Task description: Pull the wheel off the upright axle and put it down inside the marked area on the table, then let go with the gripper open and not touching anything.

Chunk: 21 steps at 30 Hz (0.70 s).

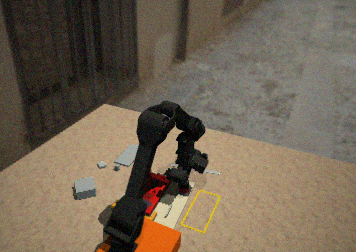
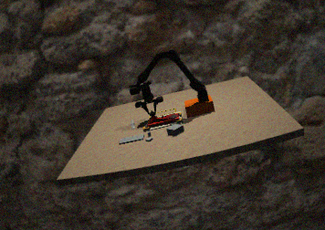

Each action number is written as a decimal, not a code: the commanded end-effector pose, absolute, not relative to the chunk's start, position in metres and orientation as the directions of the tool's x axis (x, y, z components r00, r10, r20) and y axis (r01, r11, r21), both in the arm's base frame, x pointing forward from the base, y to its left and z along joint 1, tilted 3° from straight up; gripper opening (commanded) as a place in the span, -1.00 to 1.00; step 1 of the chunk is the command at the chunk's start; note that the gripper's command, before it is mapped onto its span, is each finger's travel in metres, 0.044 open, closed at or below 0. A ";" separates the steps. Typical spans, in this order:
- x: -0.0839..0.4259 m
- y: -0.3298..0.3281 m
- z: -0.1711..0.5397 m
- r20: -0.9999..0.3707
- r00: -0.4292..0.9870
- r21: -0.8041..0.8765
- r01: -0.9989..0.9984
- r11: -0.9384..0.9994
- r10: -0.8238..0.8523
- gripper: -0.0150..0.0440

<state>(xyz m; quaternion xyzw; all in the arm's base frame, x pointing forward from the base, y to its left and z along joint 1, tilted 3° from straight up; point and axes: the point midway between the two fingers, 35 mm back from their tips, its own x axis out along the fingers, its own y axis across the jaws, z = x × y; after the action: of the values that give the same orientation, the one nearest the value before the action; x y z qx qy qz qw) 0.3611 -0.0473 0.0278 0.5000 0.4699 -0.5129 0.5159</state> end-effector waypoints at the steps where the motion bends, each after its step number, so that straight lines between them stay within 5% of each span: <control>1: 0.361 -0.047 0.030 -0.998 0.031 0.033 0.999 -0.026 -0.059 -0.49; 21: 0.361 -0.047 0.036 -0.998 0.033 0.035 0.999 -0.025 -0.058 -0.49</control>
<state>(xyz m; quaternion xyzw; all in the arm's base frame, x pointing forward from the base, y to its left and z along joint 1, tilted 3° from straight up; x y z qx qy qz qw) 0.3616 -0.0472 0.0317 0.5000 0.4699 -0.5127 0.5161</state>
